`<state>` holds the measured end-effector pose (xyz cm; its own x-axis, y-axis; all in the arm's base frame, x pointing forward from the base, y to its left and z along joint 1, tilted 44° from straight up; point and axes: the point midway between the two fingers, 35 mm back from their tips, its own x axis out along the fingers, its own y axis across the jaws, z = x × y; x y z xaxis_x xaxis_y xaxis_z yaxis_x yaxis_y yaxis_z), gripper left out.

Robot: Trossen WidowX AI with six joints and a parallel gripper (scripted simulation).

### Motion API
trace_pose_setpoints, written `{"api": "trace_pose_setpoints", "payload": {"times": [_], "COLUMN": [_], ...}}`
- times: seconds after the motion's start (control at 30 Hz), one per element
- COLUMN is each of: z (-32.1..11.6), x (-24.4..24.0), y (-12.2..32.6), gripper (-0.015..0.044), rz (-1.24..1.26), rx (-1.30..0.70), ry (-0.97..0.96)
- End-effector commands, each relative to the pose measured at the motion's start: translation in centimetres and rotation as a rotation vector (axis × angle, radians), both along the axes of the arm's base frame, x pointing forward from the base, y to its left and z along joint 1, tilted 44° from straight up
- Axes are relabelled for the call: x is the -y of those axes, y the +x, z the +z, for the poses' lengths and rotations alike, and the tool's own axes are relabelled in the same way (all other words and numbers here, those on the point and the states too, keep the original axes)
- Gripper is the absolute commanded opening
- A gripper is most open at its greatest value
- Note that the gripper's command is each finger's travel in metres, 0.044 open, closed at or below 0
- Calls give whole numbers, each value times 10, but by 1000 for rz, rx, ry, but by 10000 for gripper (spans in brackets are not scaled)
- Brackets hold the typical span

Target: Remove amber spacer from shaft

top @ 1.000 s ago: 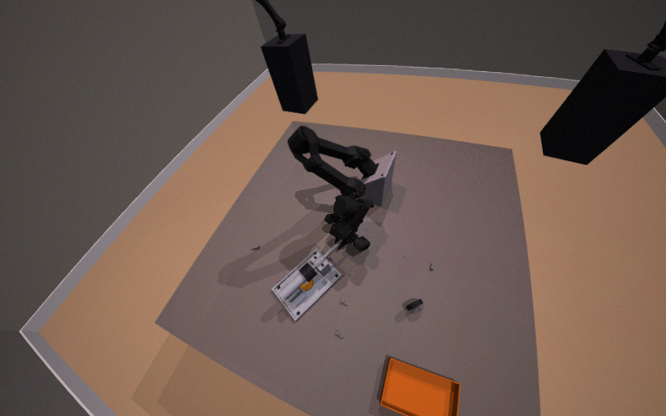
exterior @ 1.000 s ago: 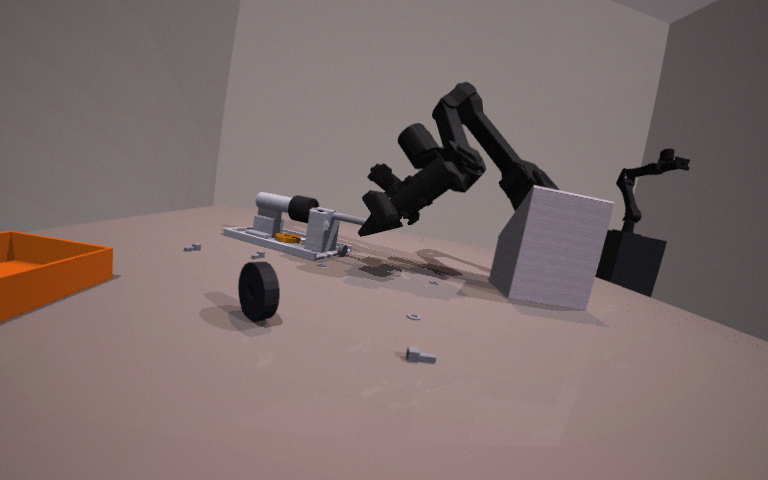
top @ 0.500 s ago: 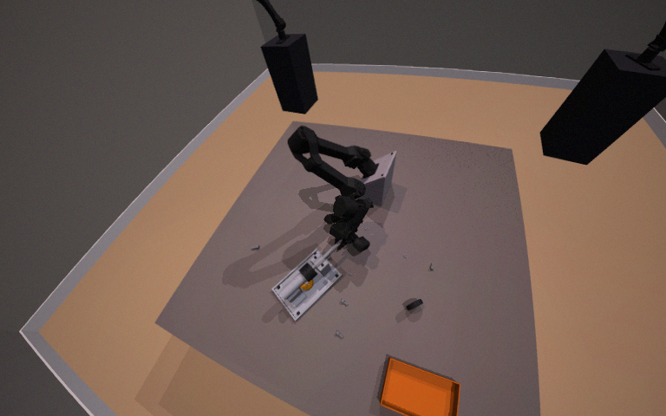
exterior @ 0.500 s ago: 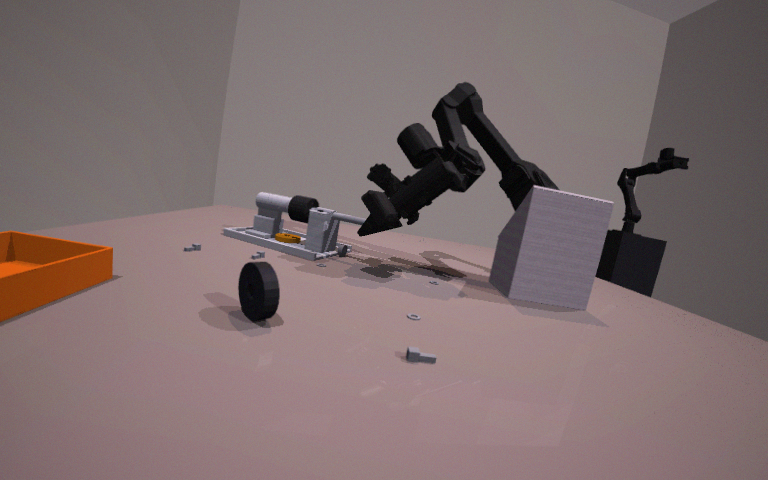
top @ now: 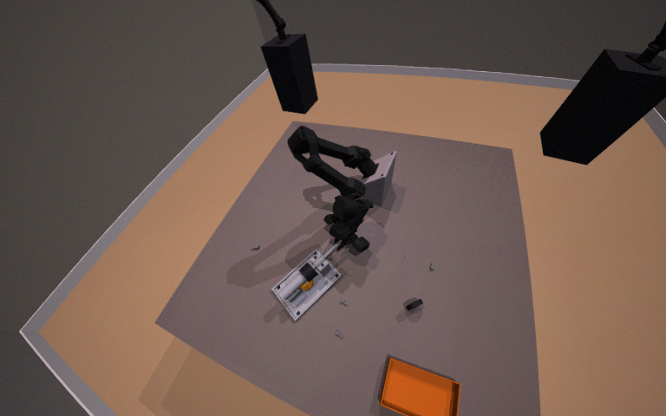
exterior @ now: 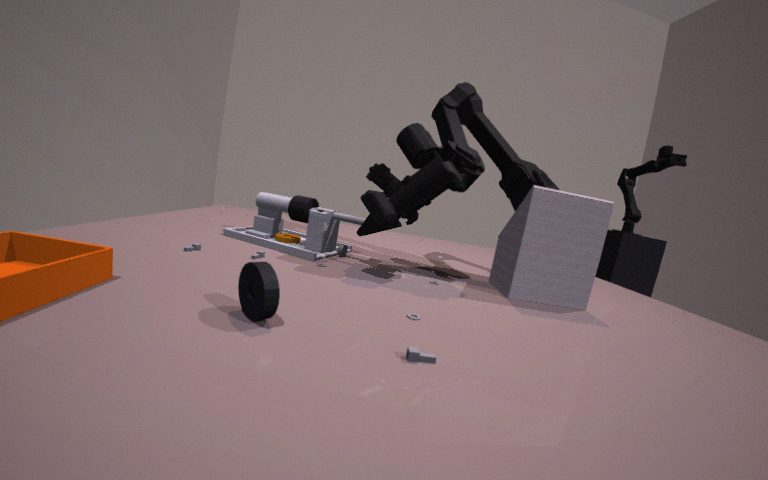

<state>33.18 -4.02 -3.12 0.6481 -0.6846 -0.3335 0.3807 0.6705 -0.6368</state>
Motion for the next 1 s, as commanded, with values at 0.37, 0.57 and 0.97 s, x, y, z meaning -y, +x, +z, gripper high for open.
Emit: {"api": "trace_pose_setpoints", "payload": {"times": [0.37, 0.57, 0.97], "z": [1, 2, 2], "x": [0, 0, 0], "y": [3, 4, 5], "gripper": [0, 0, 0], "rz": [3, 3, 3], "rx": [6, 6, 6], "ry": [2, 2, 2]}}
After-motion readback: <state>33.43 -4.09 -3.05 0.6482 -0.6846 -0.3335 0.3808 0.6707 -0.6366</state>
